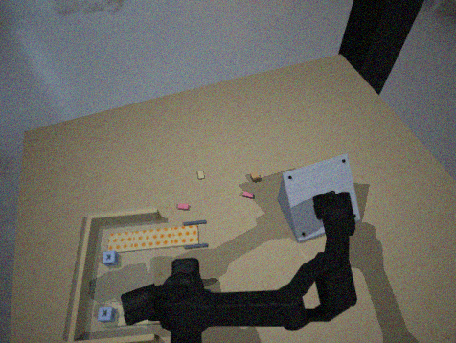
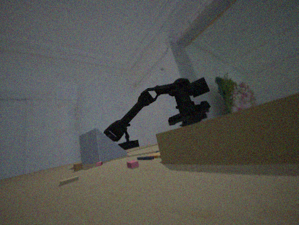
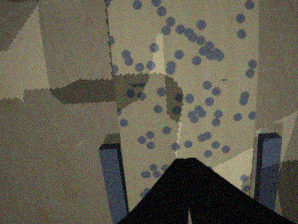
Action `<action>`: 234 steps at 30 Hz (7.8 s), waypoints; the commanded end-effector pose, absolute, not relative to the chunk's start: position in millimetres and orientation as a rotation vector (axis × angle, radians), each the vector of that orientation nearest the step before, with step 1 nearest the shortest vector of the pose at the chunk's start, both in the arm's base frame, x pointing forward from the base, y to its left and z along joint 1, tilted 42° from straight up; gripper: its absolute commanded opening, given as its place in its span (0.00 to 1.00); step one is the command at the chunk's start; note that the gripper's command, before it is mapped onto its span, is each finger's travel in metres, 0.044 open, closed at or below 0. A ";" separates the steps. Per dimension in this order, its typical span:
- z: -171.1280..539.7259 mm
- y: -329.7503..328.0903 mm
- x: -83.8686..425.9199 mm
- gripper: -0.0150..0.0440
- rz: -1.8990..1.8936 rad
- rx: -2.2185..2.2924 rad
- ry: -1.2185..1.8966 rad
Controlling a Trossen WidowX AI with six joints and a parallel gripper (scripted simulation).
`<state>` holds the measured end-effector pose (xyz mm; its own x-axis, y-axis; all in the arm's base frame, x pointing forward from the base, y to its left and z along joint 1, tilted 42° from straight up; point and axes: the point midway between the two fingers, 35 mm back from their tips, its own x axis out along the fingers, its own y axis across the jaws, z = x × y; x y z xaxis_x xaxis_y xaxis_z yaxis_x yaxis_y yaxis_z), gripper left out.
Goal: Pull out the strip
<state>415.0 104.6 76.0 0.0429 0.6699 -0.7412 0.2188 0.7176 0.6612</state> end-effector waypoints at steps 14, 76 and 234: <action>73.2 113.2 385.1 0.25 0.398 0.761 1.550; 82.6 129.3 293.7 0.25 0.397 0.764 1.555; 94.9 83.4 445.2 0.68 0.379 0.776 1.554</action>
<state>446.9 78.5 100.7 0.0316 0.6665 -0.7448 0.2429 0.7177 0.6526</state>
